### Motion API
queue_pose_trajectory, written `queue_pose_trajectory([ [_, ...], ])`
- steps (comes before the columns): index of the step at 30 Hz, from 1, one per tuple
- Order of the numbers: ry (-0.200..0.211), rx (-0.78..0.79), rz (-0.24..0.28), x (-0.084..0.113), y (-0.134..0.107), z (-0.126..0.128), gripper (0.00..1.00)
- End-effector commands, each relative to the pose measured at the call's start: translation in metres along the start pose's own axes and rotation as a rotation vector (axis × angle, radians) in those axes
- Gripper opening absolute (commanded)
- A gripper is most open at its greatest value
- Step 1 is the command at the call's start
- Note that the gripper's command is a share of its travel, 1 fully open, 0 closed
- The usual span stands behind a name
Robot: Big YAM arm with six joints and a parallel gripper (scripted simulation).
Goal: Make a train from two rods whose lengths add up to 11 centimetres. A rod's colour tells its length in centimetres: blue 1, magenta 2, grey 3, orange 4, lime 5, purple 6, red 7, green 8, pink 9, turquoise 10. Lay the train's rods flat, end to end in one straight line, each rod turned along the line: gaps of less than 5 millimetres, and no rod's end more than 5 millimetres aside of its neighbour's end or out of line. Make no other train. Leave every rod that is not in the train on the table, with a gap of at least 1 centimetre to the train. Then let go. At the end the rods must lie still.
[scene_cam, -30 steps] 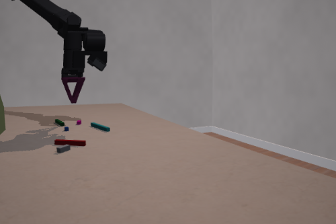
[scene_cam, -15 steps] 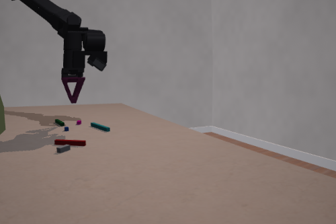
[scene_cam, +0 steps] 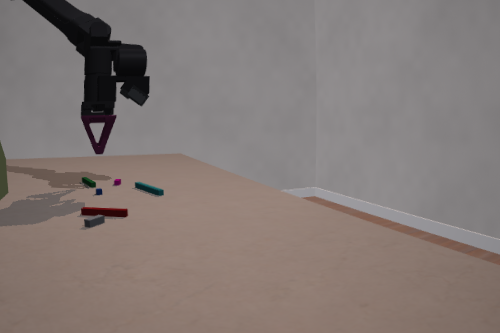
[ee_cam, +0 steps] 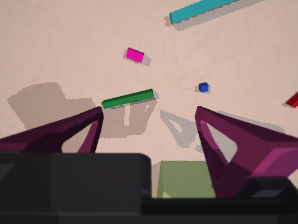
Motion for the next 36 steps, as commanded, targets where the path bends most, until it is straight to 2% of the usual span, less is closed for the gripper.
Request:
queue_pose_trajectory([
  [1, 0.001, 0.008, -0.007, 0.002, -0.015, 0.007, 1.0],
  [3, 0.0, 0.003, -0.011, 0.003, -0.015, 0.006, 1.0],
  [4, -0.001, 0.01, -0.025, 0.006, 0.0, 0.006, 1.0],
  [9, -0.001, 0.011, -0.022, 0.005, -0.001, 0.005, 1.0],
  [10, 0.0, -0.008, -0.001, 0.0, -0.016, 0.0, 1.0],
  [11, 0.0, -0.01, 0.0, 0.0, -0.016, 0.0, 1.0],
  [15, -0.001, -0.001, -0.009, 0.002, -0.01, 0.003, 1.0],
  [36, -0.001, -0.001, -0.009, 0.002, -0.01, 0.003, 1.0],
])
Point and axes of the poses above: the point where the finger pads meet when closed, its own x axis back along the fingers, its own z axis across the jaws, y = z × x, the point moved 5 cm from there along x, back along the fingers, and after that the axes turned 6 degrees about x, right-handed, at the moved point
